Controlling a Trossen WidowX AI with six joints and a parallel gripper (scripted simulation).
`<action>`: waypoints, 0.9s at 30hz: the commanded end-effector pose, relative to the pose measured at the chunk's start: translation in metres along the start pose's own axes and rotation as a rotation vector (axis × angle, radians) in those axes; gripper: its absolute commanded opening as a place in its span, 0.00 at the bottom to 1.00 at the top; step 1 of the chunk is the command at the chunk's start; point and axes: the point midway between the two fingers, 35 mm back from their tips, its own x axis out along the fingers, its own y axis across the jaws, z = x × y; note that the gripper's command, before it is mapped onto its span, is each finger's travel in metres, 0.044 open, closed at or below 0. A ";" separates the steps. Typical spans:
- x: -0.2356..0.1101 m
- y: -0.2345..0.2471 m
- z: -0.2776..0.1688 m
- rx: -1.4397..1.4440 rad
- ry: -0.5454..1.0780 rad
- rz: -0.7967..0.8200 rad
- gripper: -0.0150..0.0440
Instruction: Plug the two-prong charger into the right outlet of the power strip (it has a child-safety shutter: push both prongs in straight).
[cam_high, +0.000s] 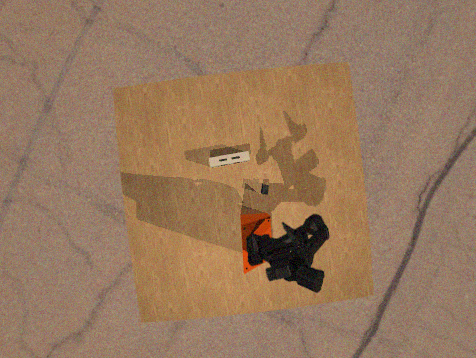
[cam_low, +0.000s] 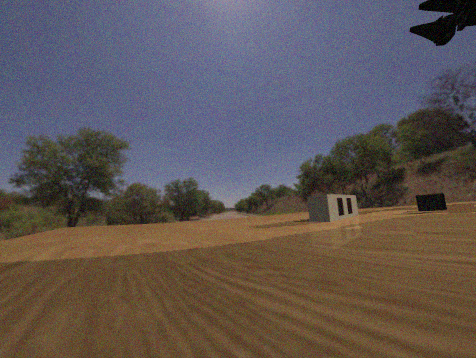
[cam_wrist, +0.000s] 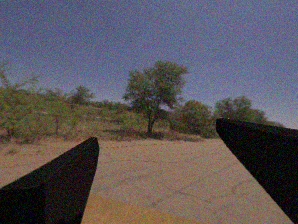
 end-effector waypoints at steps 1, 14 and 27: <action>0.005 0.000 -0.002 -0.006 0.029 -0.004 1.00; 0.023 0.000 -0.017 -0.020 0.156 -0.026 1.00; 0.042 0.000 -0.037 -0.051 0.294 -0.033 1.00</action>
